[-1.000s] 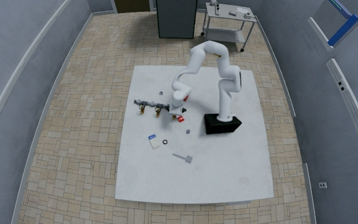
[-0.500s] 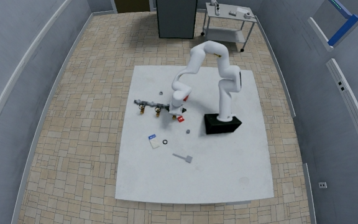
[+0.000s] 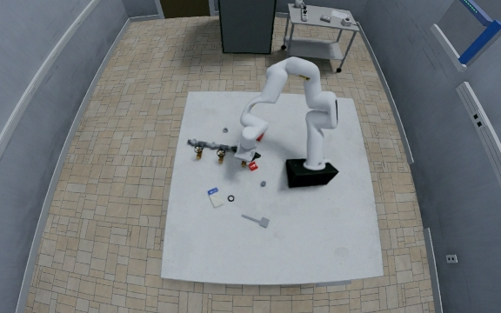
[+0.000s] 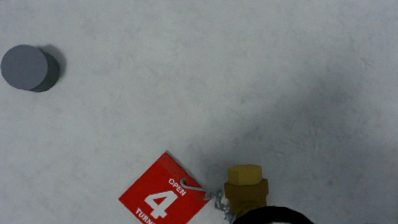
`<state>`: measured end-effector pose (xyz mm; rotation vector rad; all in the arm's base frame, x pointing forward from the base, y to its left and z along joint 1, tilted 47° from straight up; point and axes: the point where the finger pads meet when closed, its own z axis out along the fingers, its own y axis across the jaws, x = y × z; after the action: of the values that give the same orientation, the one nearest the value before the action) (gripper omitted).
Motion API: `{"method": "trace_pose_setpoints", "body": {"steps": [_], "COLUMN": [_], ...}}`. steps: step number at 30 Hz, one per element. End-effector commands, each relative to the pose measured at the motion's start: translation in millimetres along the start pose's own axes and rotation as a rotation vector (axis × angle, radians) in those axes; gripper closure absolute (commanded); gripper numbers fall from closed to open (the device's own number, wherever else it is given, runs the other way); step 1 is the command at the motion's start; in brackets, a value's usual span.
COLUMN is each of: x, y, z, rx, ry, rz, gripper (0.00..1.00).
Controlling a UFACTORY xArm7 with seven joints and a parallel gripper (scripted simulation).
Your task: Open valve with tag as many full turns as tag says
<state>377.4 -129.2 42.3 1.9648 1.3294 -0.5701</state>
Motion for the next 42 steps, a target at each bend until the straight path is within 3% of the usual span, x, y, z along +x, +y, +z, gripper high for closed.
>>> {"method": "trace_pose_setpoints", "body": {"steps": [1, 12, 14, 16, 29, 31, 32, 42], "x": [1.6, 1.6, 1.6, 1.6, 1.6, 1.6, 1.6, 1.6], "y": [1.2, 1.2, 1.2, 1.2, 1.2, 1.2, 1.2, 1.2], "z": [-1.5, -1.5, -1.5, -1.5, -1.4, -1.4, -1.4, -1.4], "rx": [-0.006, 0.0, 0.0, -0.003, 0.029, 0.029, 0.026, 0.025], "ry": [0.004, 0.006, 0.006, 0.006, -0.004, -0.004, -0.005, -0.01], "rz": [0.128, 0.792, 0.792, 1.007, 1.763, 1.763, 1.938, 2.5], "gripper": [0.0, 0.0, 0.0, 0.0, 0.0, 0.0, 0.0, 0.0]}}
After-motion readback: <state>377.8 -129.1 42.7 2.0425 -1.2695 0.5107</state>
